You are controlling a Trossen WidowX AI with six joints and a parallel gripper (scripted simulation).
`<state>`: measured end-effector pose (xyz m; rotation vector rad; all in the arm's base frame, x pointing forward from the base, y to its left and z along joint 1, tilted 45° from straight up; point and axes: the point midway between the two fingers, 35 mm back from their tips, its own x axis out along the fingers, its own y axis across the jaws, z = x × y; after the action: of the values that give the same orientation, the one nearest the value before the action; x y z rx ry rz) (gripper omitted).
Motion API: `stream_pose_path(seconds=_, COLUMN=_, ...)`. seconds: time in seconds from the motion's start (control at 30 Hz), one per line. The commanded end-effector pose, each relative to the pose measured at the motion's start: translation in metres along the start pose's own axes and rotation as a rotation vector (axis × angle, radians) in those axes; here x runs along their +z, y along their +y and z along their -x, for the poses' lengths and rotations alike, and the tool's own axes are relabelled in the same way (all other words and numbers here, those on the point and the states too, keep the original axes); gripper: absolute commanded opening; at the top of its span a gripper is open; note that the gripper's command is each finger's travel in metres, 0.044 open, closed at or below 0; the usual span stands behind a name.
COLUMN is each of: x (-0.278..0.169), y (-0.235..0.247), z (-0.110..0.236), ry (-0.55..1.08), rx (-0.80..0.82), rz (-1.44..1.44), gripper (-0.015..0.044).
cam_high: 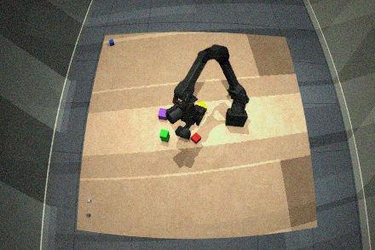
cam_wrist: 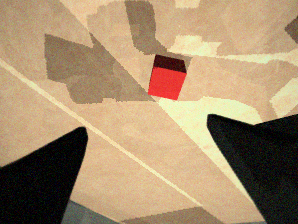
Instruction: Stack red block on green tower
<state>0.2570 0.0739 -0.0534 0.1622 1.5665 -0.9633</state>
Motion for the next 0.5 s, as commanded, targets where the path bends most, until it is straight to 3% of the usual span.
stream_pose_path(seconds=0.0, x=-0.009, y=-0.004, z=-0.009, ry=-0.1, rx=-0.086, rz=-0.097, gripper=0.044)
stream_pose_path(seconds=0.2, x=-0.018, y=-0.006, z=-0.015, ry=-0.274, rx=-0.147, rz=-0.235, gripper=0.044)
stream_pose_path(seconds=0.47, x=-0.019, y=-0.006, z=-0.015, ry=-0.288, rx=-0.15, rz=-0.245, gripper=0.044)
